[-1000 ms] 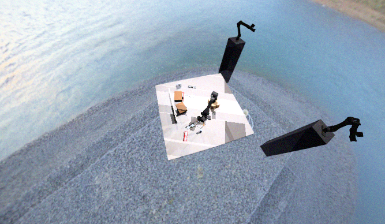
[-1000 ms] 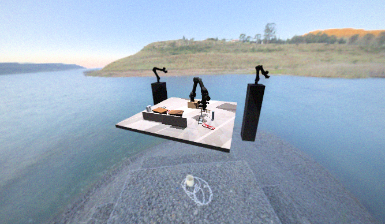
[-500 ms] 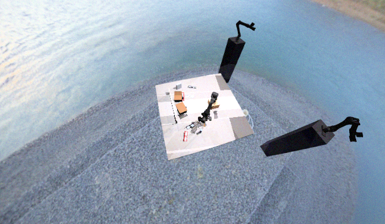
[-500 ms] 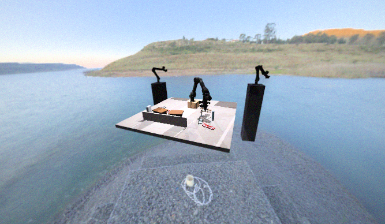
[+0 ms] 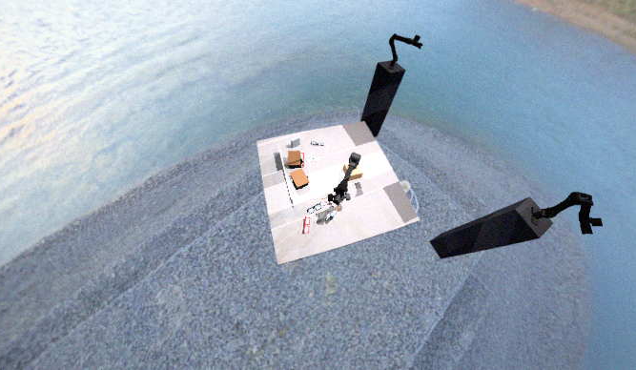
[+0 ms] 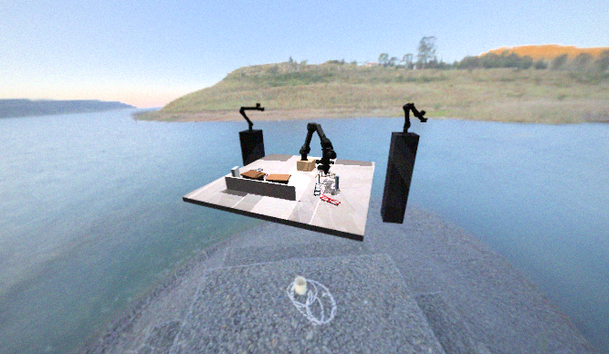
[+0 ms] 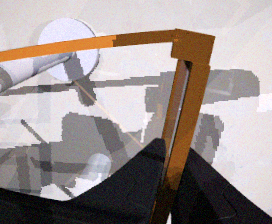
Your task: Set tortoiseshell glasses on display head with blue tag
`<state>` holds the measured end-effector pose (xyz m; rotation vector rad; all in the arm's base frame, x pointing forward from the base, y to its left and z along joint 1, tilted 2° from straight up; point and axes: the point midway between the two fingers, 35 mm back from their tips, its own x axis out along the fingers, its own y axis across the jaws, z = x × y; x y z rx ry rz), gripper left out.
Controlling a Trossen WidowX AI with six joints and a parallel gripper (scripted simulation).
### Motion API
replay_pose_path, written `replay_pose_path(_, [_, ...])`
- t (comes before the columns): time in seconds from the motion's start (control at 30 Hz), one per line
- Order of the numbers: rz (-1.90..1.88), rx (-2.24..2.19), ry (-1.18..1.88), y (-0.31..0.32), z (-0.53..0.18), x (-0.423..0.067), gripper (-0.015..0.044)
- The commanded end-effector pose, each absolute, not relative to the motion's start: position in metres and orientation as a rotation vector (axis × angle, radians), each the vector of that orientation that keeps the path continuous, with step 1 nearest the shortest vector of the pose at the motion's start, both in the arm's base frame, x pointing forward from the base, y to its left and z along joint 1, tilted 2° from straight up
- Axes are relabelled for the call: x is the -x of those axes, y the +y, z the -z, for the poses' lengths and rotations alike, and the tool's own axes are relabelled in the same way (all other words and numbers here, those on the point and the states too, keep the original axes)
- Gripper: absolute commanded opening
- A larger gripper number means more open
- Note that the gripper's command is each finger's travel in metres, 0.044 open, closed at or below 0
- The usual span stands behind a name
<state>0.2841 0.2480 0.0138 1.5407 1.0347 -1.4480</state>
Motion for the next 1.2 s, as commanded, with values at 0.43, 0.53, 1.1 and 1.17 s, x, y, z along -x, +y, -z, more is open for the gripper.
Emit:
replay_pose_path(0.43, [1.453,-1.539,1.03,0.259,-0.013,-0.285,0.0])
replay_pose_path(0.53, [1.453,-1.539,1.03,0.26,-0.013,-0.285,0.0])
replay_pose_path(1.1, [1.453,-1.539,1.03,0.263,-0.013,-0.286,0.0])
replay_pose_path(1.17, [1.453,-1.539,1.03,0.262,-0.013,-0.286,0.0])
